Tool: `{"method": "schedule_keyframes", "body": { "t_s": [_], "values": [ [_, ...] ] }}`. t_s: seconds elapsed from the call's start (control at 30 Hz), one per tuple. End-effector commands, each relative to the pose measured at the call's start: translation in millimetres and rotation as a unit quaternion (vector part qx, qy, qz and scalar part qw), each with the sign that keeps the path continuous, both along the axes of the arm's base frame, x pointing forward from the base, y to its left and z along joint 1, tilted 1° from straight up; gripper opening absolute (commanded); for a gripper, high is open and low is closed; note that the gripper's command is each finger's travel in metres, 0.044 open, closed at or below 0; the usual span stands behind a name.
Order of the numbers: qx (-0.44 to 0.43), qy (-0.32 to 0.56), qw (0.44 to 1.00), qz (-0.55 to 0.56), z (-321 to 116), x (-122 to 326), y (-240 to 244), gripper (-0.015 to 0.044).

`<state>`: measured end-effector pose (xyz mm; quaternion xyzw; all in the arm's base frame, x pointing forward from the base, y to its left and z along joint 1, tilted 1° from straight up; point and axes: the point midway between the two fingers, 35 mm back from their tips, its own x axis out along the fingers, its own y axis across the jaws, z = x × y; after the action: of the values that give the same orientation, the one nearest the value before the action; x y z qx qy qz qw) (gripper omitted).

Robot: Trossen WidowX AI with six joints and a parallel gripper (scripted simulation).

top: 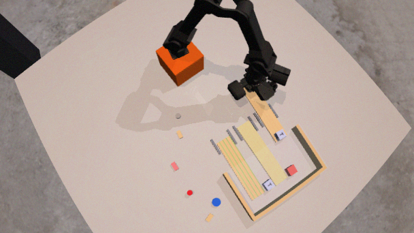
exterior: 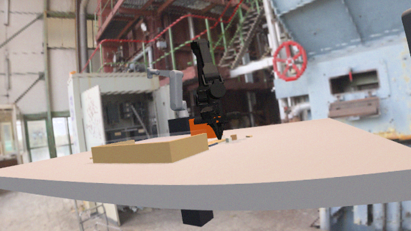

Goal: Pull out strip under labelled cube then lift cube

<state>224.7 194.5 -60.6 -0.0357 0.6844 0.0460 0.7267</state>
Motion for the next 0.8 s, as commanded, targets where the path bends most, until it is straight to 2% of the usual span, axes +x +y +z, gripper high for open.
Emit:
{"method": "schedule_keyframes", "body": {
  "t_s": [0.0, 0.77],
  "values": [
    [-0.008, 0.013, 1.0, 0.0, -5.7, -14.2, -4.6, 0.0],
    [-0.008, 0.014, 1.0, 0.0, -7.2, -47.8, -7.8, 0.0]
  ]
}}
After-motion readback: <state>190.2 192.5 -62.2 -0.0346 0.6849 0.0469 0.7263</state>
